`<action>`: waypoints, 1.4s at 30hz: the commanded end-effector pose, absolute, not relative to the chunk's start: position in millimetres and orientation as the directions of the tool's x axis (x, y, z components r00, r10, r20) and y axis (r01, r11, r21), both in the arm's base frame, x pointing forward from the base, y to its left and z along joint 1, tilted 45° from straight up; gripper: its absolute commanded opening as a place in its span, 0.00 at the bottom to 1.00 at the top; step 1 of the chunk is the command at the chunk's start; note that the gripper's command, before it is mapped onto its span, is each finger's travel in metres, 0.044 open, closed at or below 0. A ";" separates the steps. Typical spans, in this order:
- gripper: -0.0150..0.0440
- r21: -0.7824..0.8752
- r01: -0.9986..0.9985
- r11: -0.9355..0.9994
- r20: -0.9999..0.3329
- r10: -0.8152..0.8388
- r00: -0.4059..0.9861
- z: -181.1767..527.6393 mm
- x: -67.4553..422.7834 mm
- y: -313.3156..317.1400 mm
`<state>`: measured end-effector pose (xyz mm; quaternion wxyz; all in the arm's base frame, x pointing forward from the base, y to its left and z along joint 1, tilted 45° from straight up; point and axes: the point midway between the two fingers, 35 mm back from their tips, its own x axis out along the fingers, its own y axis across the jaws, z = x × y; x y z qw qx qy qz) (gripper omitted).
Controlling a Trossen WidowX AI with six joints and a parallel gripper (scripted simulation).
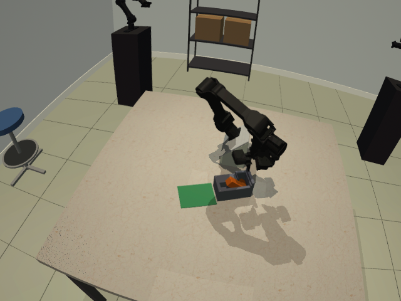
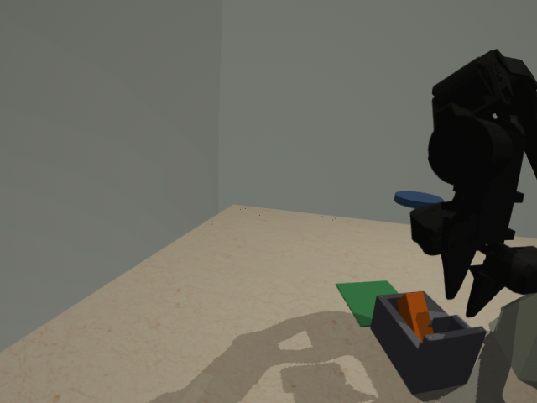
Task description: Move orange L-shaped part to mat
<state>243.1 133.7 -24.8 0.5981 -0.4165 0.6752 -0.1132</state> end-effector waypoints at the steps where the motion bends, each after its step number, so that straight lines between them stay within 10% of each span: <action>1: 0.56 -0.649 -0.421 0.634 -0.716 -0.696 0.056 -8.8 240.7 143.2; 34: 0.56 -0.652 -0.427 0.627 -0.710 -0.701 0.056 -11.2 240.6 140.3; 42: 0.73 -0.689 0.121 0.714 -0.714 -0.698 0.056 6.0 257.4 127.0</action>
